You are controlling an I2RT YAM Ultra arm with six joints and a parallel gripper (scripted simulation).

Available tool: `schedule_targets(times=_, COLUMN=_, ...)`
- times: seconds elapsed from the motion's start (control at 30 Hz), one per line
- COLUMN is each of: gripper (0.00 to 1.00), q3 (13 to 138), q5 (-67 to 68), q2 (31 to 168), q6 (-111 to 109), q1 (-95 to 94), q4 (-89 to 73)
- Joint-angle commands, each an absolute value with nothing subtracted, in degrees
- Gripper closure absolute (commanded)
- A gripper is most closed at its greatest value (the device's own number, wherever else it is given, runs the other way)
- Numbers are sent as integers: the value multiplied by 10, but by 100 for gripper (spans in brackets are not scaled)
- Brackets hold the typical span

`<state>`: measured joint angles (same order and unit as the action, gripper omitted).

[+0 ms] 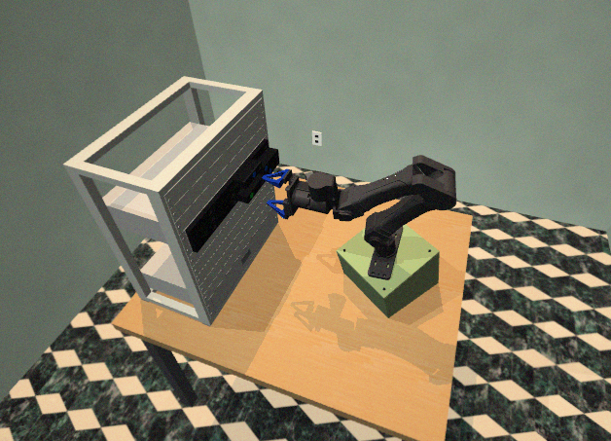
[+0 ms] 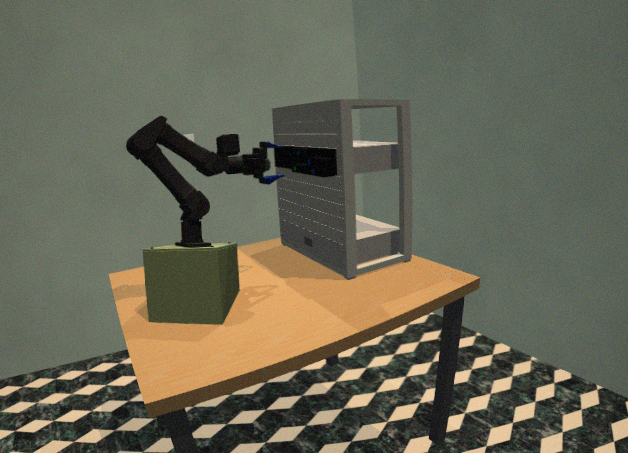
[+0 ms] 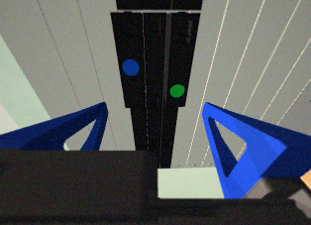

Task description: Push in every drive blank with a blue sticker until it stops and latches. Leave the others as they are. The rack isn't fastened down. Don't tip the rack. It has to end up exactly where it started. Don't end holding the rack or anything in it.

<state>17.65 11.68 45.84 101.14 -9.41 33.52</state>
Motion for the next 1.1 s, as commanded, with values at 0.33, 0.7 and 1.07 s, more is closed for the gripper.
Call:
schedule_targets(times=0.33, gripper=0, q3=200, q5=111, q2=466, q6=1003, q1=-83, q4=353)
schedule_targets(times=0.7, gripper=0, q3=161, q5=34, q2=471, q6=1022, q1=-2, q4=369)
schedule_targets(times=1.07, gripper=0, q3=162, q5=-108, q2=510, q6=1036, q1=143, q4=430)
